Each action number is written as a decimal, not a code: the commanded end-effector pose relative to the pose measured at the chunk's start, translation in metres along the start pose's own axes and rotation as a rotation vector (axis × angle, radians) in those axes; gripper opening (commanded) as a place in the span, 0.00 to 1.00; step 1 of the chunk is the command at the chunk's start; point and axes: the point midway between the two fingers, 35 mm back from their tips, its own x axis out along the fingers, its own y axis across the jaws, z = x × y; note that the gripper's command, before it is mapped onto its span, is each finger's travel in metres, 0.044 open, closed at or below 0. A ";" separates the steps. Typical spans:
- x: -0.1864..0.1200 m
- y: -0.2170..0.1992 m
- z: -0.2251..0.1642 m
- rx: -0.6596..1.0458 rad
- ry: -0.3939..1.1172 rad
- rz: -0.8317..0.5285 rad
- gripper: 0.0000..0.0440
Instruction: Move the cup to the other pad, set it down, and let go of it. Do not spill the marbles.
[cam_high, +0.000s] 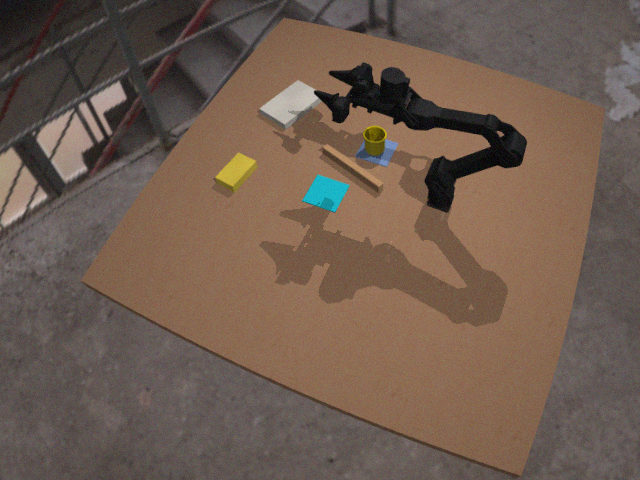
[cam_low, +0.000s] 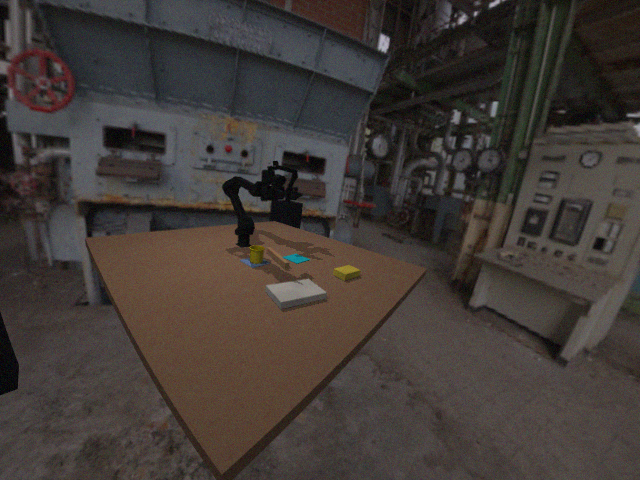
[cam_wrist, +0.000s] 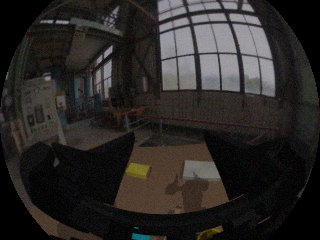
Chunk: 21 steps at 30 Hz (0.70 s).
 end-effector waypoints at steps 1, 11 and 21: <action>0.000 0.000 -0.001 0.004 0.008 0.000 0.85; -0.002 0.010 -0.020 0.073 0.137 0.017 0.26; -0.003 0.024 -0.035 0.148 0.297 0.049 0.23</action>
